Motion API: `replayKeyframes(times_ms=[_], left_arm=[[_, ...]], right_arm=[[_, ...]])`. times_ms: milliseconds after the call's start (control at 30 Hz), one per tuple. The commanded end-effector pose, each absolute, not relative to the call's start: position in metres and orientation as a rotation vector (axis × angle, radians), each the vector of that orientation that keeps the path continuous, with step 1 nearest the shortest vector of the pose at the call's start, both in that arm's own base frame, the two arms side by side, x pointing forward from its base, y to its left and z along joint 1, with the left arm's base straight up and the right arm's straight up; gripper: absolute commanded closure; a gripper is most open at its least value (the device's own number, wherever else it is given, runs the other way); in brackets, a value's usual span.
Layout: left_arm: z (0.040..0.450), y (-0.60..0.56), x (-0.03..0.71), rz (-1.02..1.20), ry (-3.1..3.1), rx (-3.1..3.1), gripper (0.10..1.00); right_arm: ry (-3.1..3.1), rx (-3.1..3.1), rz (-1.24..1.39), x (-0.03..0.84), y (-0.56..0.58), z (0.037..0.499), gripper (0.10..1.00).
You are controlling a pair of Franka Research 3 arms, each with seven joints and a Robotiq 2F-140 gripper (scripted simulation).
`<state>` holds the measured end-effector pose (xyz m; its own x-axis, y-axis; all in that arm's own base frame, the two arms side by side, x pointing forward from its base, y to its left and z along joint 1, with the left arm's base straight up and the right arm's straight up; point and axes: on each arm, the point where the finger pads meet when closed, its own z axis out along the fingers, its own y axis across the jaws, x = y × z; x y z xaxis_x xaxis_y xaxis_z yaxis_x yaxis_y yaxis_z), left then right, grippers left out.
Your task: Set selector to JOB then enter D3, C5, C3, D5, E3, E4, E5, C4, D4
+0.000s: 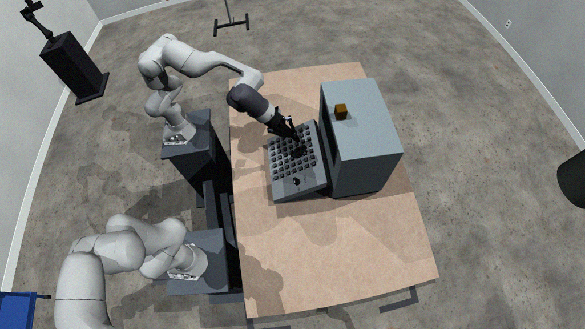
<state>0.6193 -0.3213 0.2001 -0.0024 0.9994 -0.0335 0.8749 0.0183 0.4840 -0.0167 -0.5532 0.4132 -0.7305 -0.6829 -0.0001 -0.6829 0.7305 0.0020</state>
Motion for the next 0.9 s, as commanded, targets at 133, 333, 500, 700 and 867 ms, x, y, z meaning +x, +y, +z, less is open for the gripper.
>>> replayKeyframes(times_ms=[133, 333, 500, 700, 867], left_arm=[[0.202, -0.315, 0.628, 0.465, 1.89, 2.002, 0.999], [0.199, -0.315, 0.63, 0.465, 1.89, 2.002, 0.999], [0.192, -0.315, 0.633, 0.465, 1.89, 2.002, 0.999], [0.187, -0.315, 0.636, 0.465, 1.89, 2.002, 0.999], [0.183, -0.315, 0.638, 0.465, 1.89, 2.002, 0.999]], right_arm=[[-2.92, 1.159, 0.0, -0.016, -0.554, 0.413, 0.098], [-2.92, 1.159, 0.0, -0.016, -0.554, 0.413, 0.098], [-2.92, 1.159, 0.0, -0.016, -0.554, 0.413, 0.098], [-2.92, 1.159, 0.0, -0.016, -0.554, 0.413, 0.098], [-2.92, 1.159, 0.0, -0.016, -0.554, 0.413, 0.098]])
